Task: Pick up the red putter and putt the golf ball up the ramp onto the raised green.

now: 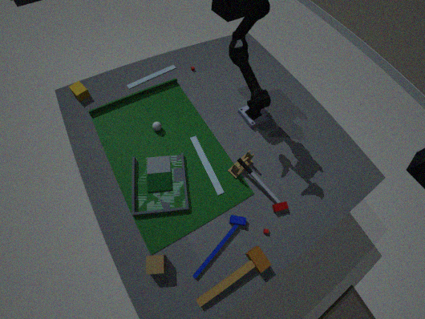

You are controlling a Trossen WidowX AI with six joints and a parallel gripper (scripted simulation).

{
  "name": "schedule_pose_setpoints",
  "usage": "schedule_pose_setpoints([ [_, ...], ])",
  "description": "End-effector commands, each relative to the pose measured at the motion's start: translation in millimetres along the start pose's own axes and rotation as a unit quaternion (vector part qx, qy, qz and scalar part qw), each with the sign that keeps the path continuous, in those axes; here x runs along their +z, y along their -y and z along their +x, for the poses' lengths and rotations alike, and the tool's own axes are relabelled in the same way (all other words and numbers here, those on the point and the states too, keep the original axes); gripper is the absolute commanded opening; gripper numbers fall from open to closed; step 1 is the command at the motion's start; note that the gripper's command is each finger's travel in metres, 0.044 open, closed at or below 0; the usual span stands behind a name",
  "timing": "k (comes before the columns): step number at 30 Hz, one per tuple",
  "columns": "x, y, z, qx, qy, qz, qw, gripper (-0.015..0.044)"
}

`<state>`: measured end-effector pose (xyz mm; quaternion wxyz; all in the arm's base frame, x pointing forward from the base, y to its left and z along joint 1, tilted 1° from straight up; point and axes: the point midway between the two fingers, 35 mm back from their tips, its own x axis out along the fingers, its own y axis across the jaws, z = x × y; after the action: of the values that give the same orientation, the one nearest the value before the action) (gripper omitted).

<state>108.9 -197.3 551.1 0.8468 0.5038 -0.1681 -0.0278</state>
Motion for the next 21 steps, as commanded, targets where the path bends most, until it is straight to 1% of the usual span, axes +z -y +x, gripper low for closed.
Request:
schedule_pose_setpoints([
  [1, 0, -2, 0, 0.003, 0.001, -0.003, 1.000, 0.0426],
  [2, -1, -6, 0, 0.011, 0.005, -0.013, 1.000, 0.0440],
  [5, -17, -40, -3, 0.052, 0.021, -0.088, 0.995, 0.0440],
  [9, -63, -90, -6, 0.101, 0.027, -0.212, 0.972, 0.0440],
  [12, -102, -119, -8, 0.143, 0.021, -0.287, 0.947, 0.0440],
  [16, -150, -145, -11, 0.195, 0.007, -0.359, 0.913, 0.0440],
  [21, -181, -157, -14, 0.221, -0.003, -0.404, 0.887, 0.0440],
])
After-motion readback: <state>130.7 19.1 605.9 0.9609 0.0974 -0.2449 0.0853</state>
